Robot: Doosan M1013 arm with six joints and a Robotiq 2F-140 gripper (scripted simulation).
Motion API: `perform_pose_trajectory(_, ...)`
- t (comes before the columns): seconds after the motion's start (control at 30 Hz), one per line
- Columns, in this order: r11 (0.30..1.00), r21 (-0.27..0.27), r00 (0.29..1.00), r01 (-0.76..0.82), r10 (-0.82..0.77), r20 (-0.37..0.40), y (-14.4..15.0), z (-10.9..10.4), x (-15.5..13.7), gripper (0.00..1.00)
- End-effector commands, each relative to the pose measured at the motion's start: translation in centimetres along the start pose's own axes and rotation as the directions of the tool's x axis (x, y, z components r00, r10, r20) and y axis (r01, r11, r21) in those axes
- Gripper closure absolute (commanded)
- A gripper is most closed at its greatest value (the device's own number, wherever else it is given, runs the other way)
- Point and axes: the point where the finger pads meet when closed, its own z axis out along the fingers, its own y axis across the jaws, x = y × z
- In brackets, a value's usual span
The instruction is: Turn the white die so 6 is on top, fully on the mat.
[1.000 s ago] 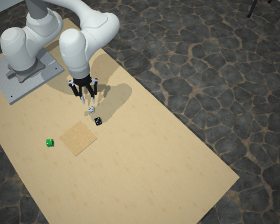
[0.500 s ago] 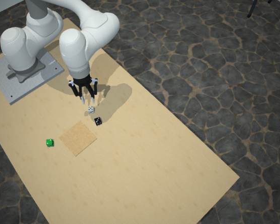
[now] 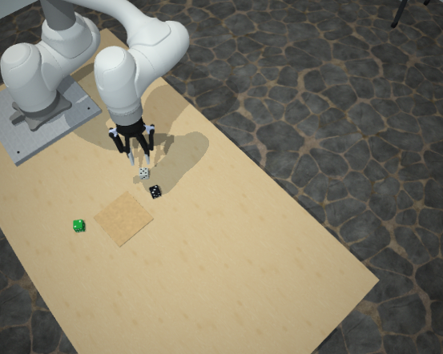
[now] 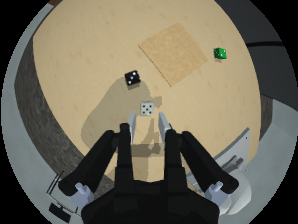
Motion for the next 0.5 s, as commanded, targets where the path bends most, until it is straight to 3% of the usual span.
perform_pose_trajectory(0.0,1.000,0.000,1.000,0.000,0.000,0.000,0.0,0.2,0.0,0.72)
perform_pose_trajectory(0.47,1.000,0.000,1.000,0.000,0.000,0.000,0.0,1.7,0.0,0.72)
